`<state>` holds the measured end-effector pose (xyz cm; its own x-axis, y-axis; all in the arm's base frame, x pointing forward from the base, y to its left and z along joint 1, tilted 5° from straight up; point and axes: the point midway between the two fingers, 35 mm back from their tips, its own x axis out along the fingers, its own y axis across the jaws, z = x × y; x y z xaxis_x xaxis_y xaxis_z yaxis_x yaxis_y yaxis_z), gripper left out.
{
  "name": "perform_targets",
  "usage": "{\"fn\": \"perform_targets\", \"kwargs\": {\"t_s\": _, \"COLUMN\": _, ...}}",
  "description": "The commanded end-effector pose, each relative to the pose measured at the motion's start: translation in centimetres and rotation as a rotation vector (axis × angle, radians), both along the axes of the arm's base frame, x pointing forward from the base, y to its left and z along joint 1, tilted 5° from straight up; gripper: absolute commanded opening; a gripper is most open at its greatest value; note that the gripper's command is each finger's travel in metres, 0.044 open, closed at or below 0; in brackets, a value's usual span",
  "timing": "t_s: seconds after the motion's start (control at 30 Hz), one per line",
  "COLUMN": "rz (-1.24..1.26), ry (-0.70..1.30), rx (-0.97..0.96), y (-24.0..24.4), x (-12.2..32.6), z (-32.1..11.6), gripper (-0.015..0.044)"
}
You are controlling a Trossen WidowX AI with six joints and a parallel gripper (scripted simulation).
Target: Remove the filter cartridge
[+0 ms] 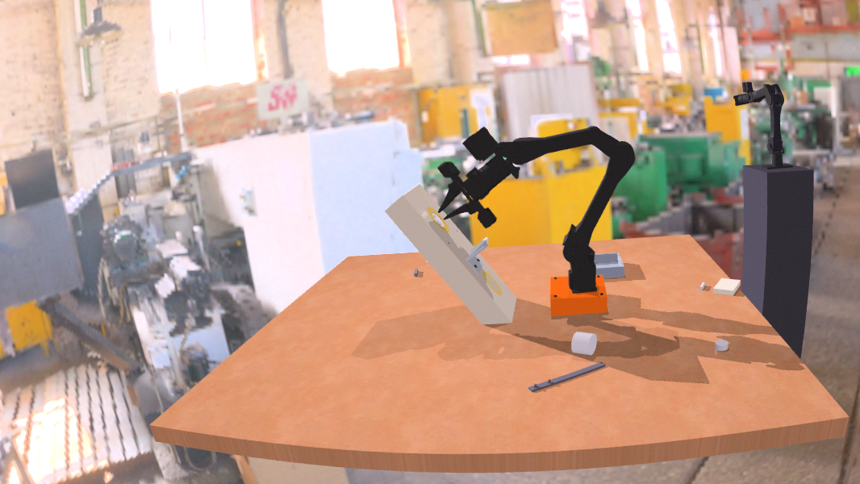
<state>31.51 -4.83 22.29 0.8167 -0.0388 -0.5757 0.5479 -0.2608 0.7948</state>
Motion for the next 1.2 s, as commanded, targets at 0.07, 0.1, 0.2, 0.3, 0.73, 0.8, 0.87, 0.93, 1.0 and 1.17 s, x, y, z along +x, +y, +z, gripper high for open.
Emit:
{"fn": "perform_targets", "kwargs": {"t_s": 0.07, "rz": -0.006, "ry": 0.002, "rx": 0.003, "y": -0.03, "x": 0.52, "z": -0.61, "gripper": 0.0088}}
{"fn": "perform_targets", "kwargs": {"t_s": 0.1, "rz": -0.006, "ry": 0.002, "rx": 0.003, "y": -0.04, "x": 0.50, "z": -0.62, "gripper": 0.0088}}
{"fn": "perform_targets", "kwargs": {"t_s": 0.2, "rz": -0.006, "ry": 0.002, "rx": 0.003, "y": -0.06, "x": 0.49, "z": -0.65, "gripper": 0.0088}}
{"fn": "perform_targets", "kwargs": {"t_s": 0.3, "rz": -0.006, "ry": 0.002, "rx": 0.003, "y": -0.09, "x": 0.49, "z": -0.65, "gripper": 0.0088}}
{"fn": "perform_targets", "kwargs": {"t_s": 0.73, "rz": -0.006, "ry": 0.002, "rx": 0.003, "y": -0.11, "x": 0.55, "z": -0.55, "gripper": 0.0088}}
{"fn": "perform_targets", "kwargs": {"t_s": 0.8, "rz": -0.006, "ry": 0.002, "rx": 0.003, "y": -0.11, "x": 0.56, "z": -0.54, "gripper": 0.0088}}
{"fn": "perform_targets", "kwargs": {"t_s": 0.87, "rz": -0.006, "ry": 0.002, "rx": 0.003, "y": -0.11, "x": 0.56, "z": -0.54, "gripper": 0.0088}}
{"fn": "perform_targets", "kwargs": {"t_s": 0.93, "rz": -0.006, "ry": 0.002, "rx": 0.003, "y": -0.10, "x": 0.59, "z": -0.54, "gripper": 0.0088}}
{"fn": "perform_targets", "kwargs": {"t_s": 1.0, "rz": -0.006, "ry": 0.002, "rx": 0.003, "y": -0.11, "x": 0.72, "z": -0.64, "gripper": 0.0088}}
{"fn": "perform_targets", "kwargs": {"t_s": 1.17, "rz": -0.006, "ry": 0.002, "rx": 0.003, "y": -0.11, "x": 0.80, "z": -0.72, "gripper": 0.0088}}
